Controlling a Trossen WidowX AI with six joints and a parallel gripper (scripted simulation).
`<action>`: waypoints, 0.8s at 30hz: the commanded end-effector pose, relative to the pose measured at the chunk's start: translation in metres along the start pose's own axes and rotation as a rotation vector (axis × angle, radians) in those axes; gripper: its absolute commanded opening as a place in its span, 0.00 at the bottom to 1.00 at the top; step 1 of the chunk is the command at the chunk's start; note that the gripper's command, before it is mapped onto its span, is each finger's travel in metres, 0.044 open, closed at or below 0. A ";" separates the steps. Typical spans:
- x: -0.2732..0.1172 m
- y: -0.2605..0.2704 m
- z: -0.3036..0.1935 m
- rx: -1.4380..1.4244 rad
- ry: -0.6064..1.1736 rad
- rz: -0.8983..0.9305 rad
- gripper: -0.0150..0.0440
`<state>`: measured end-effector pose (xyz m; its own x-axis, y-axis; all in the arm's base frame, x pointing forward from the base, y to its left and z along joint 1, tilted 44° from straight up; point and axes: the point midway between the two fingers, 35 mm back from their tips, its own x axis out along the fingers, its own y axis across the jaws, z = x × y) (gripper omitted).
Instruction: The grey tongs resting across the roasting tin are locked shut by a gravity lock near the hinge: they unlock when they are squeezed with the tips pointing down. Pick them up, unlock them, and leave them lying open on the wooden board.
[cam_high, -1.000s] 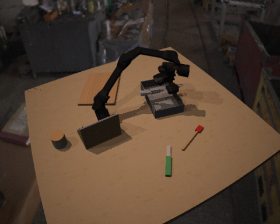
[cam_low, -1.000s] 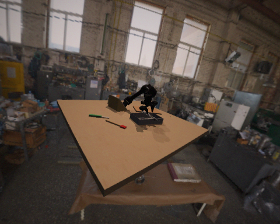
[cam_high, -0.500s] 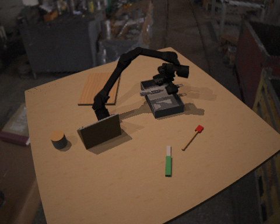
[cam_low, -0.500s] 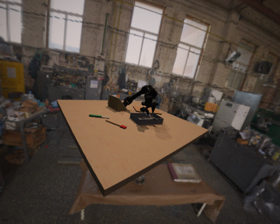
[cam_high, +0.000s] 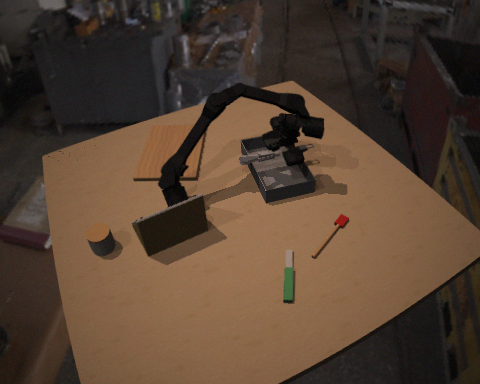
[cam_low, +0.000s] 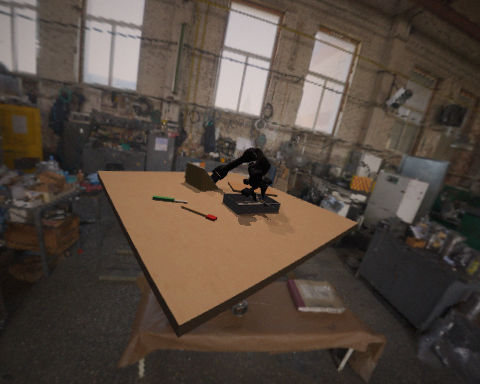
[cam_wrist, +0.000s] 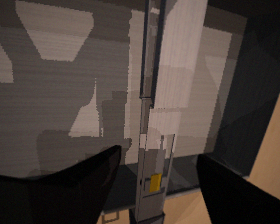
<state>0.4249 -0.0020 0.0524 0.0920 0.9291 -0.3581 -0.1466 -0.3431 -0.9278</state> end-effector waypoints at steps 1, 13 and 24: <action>0.007 0.000 0.000 0.006 -0.003 -0.015 0.69; 0.026 0.000 0.001 0.009 -0.023 -0.044 0.69; 0.037 -0.001 0.003 0.006 -0.038 -0.055 0.65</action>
<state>0.4257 0.0347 0.0397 0.0610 0.9516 -0.3011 -0.1485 -0.2896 -0.9455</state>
